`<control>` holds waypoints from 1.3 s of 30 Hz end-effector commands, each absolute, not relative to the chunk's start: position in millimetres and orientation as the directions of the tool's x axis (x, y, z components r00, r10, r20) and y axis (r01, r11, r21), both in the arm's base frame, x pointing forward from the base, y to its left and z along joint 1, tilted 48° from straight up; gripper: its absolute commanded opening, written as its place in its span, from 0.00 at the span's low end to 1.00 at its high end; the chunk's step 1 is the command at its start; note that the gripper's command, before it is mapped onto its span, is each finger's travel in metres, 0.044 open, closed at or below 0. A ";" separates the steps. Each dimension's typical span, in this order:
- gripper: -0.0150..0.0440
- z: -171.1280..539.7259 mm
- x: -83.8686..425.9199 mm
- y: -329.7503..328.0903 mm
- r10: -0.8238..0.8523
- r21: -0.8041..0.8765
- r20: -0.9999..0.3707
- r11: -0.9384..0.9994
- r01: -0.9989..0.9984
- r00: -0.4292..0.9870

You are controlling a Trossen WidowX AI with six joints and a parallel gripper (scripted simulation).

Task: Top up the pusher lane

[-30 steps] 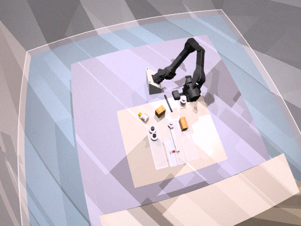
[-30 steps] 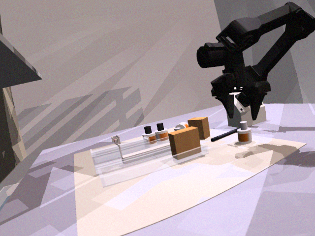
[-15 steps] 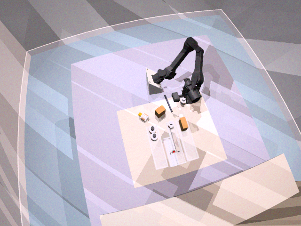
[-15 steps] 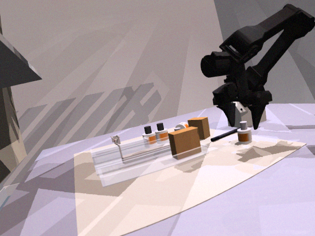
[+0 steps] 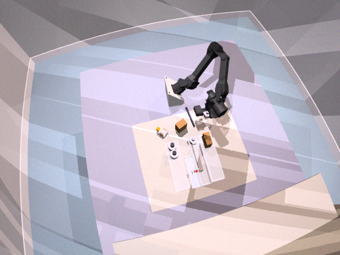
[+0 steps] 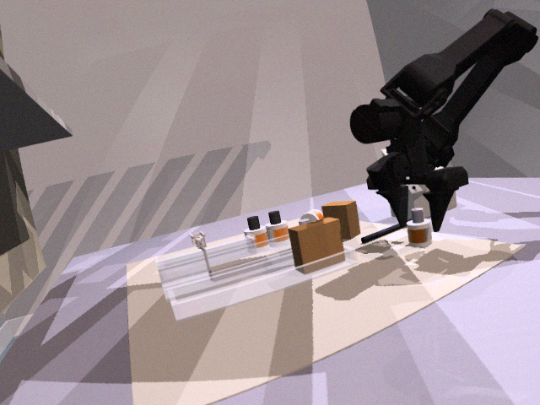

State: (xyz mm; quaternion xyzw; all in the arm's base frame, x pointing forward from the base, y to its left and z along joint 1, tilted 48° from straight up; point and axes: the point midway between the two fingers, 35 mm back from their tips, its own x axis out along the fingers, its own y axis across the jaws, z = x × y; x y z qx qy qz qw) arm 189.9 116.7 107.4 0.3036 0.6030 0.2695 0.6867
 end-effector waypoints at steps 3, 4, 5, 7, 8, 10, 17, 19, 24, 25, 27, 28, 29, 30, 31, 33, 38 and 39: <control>0.64 105.8 189.3 116.8 0.733 0.739 -0.668 0.673 0.001 0.126; 0.60 105.8 189.3 116.8 0.733 0.739 -0.668 0.673 0.001 0.126; 0.59 105.8 189.3 116.8 0.733 0.739 -0.668 0.673 0.001 0.126; 0.57 105.8 189.3 116.8 0.733 0.739 -0.668 0.673 0.001 0.126; 0.55 105.8 189.3 116.8 0.733 0.739 -0.668 0.673 0.001 0.126; 0.53 105.8 189.3 116.8 0.733 0.739 -0.668 0.673 0.001 0.126; 0.25 110.7 190.0 105.1 0.723 0.729 -0.679 0.684 0.003 0.127; 0.25 113.8 190.0 98.6 0.718 0.725 -0.684 0.689 0.004 0.127; 0.25 122.7 188.6 82.7 0.711 0.717 -0.692 0.697 0.006 0.125; 0.25 124.6 188.1 79.7 0.710 0.716 -0.693 0.698 0.007 0.125; 0.25 128.7 186.9 73.8 0.709 0.715 -0.695 0.699 0.008 0.124; 0.25 130.8 186.2 70.8 0.708 0.715 -0.695 0.700 0.008 0.123; 0.25 132.9 185.5 68.0 0.708 0.715 -0.695 0.700 0.008 0.123; 0.25 135.2 184.7 65.2 0.709 0.715 -0.695 0.699 0.008 0.122; 0.25 137.4 183.8 62.4 0.709 0.715 -0.694 0.699 0.009 0.122; 0.25 142.2 182.0 57.1 0.711 0.717 -0.693 0.697 0.009 0.121; 0.25 155.0 176.7 44.6 0.719 0.725 -0.685 0.689 0.008 0.120; 0.25 157.7 175.5 42.2 0.721 0.727 -0.682 0.687 0.007 0.121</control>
